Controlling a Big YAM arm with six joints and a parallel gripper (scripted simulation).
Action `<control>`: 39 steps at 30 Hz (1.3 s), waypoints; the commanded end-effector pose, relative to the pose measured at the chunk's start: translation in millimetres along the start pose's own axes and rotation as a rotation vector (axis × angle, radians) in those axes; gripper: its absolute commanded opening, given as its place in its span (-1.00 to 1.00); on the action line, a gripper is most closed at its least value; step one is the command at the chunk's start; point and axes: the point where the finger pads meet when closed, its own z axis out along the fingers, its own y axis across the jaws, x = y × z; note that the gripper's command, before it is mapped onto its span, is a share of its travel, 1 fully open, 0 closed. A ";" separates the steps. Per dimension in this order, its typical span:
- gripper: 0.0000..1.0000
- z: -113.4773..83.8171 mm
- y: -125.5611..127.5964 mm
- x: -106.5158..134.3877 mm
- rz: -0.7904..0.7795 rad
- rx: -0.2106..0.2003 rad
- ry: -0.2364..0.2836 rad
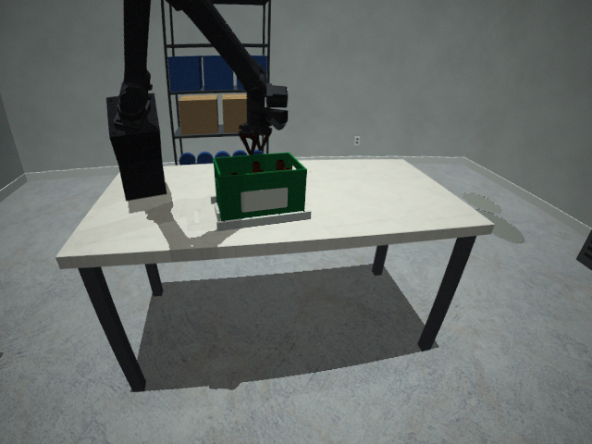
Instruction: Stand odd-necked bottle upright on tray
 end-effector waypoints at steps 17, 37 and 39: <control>0.21 17.5 0.7 -2.5 -0.009 -0.006 -0.004; 0.21 17.6 -1.5 -3.7 -0.006 -0.005 -0.005; 0.21 17.6 -1.5 -3.7 -0.006 -0.005 -0.005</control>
